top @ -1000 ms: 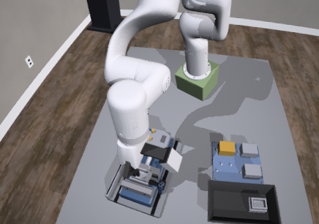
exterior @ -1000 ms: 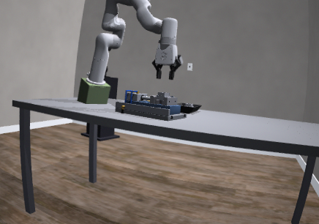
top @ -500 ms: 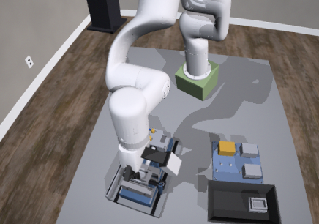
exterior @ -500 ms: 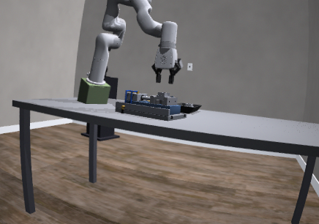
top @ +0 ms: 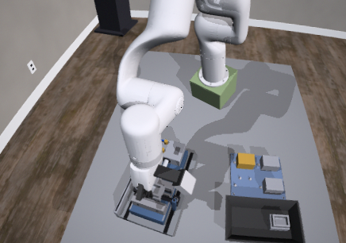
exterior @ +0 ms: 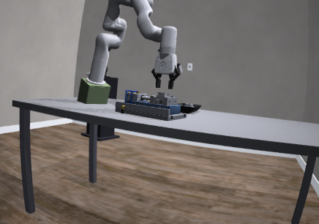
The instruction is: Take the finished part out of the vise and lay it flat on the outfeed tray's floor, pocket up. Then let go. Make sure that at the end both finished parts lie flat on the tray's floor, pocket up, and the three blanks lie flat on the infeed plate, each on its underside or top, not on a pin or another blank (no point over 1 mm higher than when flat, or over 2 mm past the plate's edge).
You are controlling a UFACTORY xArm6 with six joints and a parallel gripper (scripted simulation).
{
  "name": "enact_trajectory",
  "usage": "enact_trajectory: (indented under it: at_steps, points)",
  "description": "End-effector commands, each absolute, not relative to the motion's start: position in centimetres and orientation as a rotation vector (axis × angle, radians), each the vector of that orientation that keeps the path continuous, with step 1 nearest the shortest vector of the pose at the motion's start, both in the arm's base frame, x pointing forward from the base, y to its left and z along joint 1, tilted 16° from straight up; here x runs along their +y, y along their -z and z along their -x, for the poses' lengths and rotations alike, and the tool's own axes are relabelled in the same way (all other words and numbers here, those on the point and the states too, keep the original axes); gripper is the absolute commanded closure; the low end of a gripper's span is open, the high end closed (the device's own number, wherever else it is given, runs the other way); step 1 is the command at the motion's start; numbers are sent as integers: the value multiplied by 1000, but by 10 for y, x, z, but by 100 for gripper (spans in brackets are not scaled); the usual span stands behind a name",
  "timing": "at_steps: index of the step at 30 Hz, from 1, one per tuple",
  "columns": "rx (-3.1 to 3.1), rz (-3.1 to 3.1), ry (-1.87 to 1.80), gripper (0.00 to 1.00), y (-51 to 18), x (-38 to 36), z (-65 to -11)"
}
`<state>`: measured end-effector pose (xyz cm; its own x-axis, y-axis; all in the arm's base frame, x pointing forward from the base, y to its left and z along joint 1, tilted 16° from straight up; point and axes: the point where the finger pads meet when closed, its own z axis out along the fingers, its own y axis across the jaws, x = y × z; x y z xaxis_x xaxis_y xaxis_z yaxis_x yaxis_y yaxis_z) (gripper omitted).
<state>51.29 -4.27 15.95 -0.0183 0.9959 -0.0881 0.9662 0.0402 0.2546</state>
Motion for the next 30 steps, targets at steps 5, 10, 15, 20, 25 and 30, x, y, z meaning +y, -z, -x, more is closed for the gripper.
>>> enact_trajectory:
  at_steps: [5,10,15,20,25,30]
  points:
    - [2074,-2013,-182,31,-152,-44,-516]
    - [2074,-2013,-182,31,-148,-44,-517]
    - [2074,-2013,-182,31,-147,-44,-518]
    - [2074,-2013,-182,31,-147,-44,-518]
    - [2074,-2013,-182,31,-147,-44,-518]
    - [2074,-2013,-182,31,-147,-44,-518]
